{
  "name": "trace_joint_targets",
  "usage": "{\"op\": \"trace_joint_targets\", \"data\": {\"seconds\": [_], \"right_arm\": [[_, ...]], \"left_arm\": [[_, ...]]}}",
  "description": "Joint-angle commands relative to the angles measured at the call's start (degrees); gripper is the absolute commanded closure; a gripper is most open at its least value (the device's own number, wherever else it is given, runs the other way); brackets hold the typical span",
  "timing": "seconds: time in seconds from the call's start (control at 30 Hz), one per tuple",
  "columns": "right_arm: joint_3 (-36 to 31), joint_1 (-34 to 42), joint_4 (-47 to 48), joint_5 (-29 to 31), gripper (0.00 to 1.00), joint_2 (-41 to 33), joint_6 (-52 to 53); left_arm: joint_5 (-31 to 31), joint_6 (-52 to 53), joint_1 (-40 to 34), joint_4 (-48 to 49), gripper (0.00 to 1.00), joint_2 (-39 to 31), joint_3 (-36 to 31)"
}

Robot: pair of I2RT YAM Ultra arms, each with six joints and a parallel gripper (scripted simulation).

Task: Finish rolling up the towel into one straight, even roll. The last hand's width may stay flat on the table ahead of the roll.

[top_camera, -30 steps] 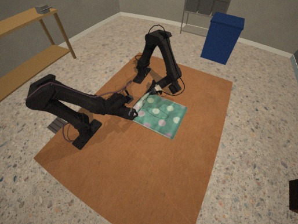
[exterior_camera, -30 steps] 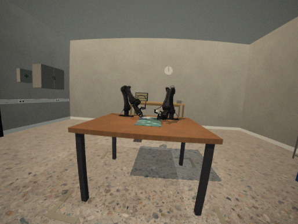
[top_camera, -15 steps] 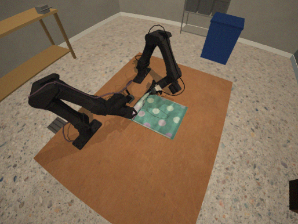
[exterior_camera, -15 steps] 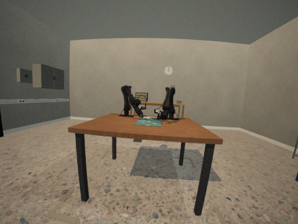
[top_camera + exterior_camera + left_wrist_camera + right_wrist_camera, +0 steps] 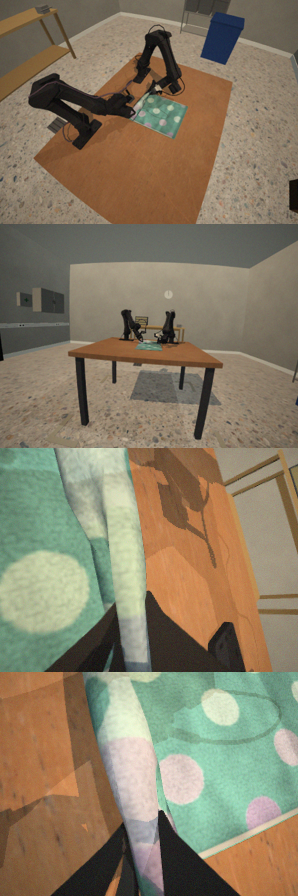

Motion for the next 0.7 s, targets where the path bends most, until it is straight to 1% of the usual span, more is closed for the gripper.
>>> {"op": "trace_joint_targets", "data": {"seconds": [0.0,0.1,0.27,0.67], "right_arm": [[-0.69,0.49,1.75,-0.13,0.8,0.62,0.05],[-0.69,0.49,1.75,-0.13,0.83,0.62,0.05],[-0.69,0.49,1.76,-0.13,0.85,0.62,0.05],[-0.69,0.49,1.76,-0.13,0.85,0.62,0.05]], "left_arm": [[-0.44,0.55,0.71,0.65,0.85,0.92,0.6],[-0.44,0.55,0.71,0.65,0.85,0.92,0.6],[-0.44,0.55,0.71,0.65,0.85,0.92,0.6],[-0.45,0.47,0.71,-1.88,0.29,-0.79,1.43]]}}
